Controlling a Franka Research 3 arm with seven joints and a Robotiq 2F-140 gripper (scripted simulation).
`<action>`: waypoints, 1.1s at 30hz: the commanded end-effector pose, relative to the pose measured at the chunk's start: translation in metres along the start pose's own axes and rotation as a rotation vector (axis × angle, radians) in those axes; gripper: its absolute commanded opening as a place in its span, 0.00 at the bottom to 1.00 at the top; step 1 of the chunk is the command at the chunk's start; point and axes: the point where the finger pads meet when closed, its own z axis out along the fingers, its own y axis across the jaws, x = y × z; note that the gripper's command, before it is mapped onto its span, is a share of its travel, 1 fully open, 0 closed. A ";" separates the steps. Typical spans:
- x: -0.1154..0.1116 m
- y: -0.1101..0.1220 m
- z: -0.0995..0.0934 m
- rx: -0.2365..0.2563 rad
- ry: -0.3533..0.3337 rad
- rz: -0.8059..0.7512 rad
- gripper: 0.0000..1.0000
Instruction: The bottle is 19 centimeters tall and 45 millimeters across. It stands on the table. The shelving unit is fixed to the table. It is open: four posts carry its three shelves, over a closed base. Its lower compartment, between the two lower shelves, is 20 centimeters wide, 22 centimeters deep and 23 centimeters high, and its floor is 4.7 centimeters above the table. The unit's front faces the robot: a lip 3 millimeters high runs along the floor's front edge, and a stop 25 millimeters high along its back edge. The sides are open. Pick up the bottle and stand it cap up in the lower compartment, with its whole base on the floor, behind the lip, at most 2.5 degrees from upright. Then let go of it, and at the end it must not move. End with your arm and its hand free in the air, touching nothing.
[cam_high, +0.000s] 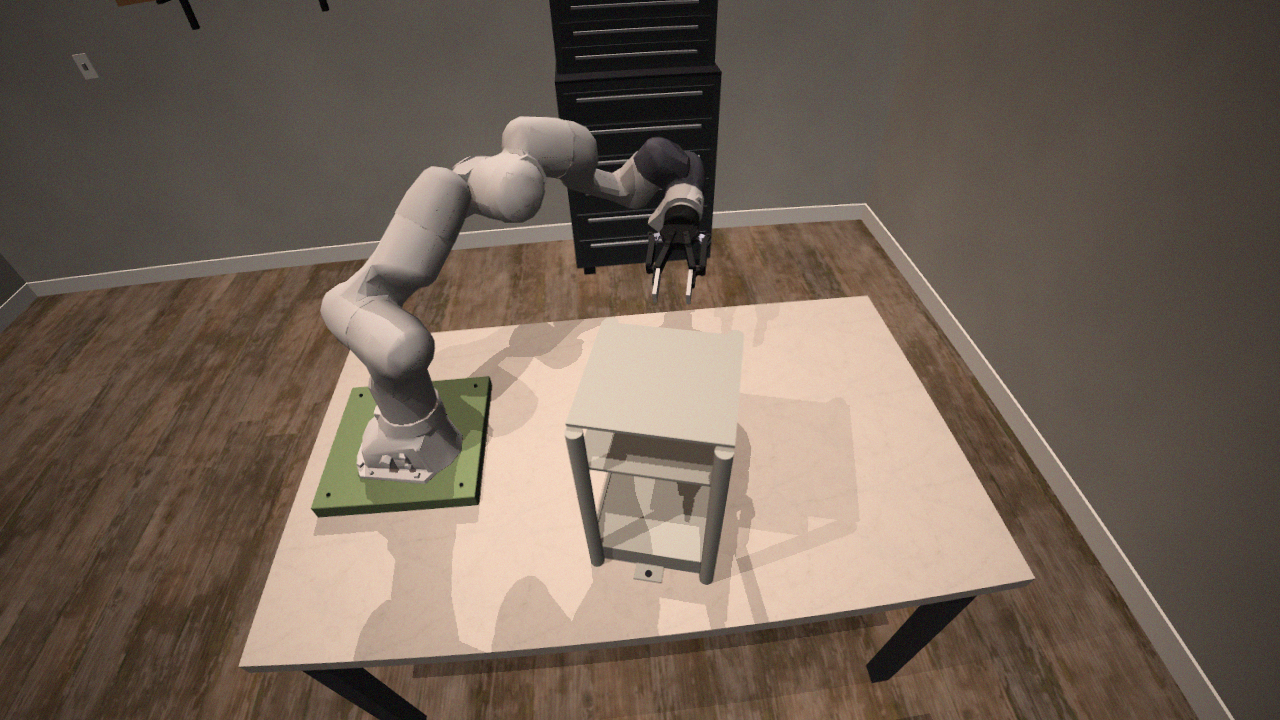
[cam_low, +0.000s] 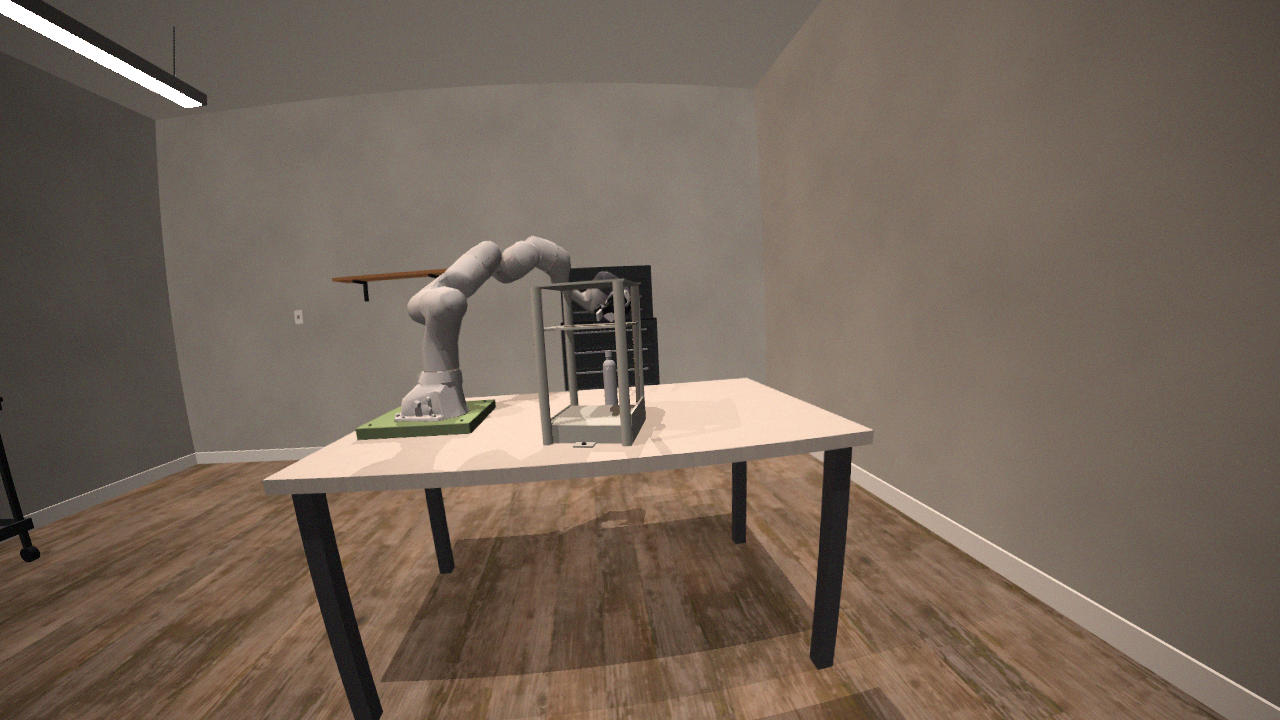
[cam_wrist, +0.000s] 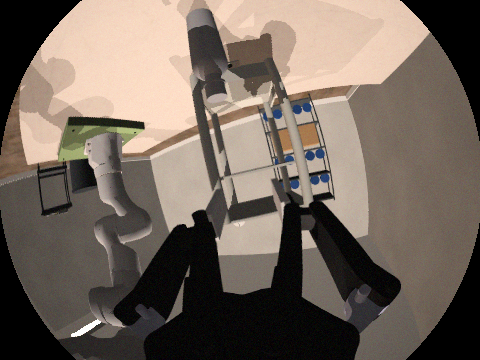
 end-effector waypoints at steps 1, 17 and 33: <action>-0.013 -0.007 0.007 0.039 -0.159 -0.035 0.38; -0.012 -0.007 0.007 0.038 -0.216 -0.035 0.38; 0.004 -0.008 0.010 0.038 -0.217 -0.035 0.38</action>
